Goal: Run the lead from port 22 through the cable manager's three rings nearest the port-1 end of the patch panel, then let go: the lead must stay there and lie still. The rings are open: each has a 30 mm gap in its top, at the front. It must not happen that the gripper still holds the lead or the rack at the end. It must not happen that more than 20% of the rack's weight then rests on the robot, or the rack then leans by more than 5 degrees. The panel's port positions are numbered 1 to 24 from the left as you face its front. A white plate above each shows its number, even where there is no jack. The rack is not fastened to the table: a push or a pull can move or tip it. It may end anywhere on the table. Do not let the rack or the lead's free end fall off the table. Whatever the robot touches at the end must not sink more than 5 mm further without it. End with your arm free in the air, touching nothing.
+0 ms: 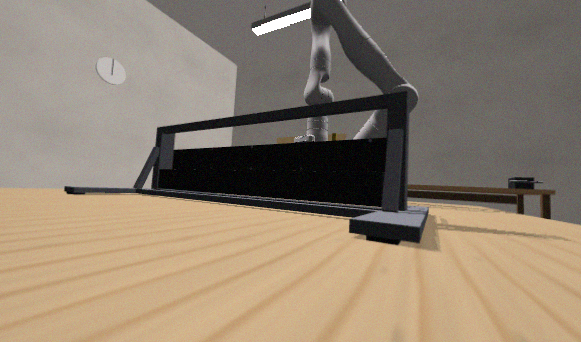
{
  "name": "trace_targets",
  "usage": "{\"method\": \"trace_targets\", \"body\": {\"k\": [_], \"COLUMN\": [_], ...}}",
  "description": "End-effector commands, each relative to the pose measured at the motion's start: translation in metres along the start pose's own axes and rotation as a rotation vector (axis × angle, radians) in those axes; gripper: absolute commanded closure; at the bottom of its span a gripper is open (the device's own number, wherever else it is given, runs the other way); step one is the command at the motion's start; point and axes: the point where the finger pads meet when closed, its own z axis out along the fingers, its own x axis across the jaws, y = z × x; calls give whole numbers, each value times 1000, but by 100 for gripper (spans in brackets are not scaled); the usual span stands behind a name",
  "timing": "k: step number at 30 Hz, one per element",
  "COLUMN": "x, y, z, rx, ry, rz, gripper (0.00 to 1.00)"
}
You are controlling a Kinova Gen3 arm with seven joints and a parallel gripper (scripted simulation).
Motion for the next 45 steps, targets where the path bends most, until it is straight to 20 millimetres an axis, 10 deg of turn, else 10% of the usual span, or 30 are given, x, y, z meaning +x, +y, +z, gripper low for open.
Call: {"method": "trace_targets", "body": {"k": [1,18,19,45], "x": [0,0,0,0], "y": [0,0,0,0], "z": [0,0,0,0], "rx": [1,1,1,1], "ry": [1,1,1,1], "rz": [0,0,0,0], "gripper": [33,33,100,100]}}
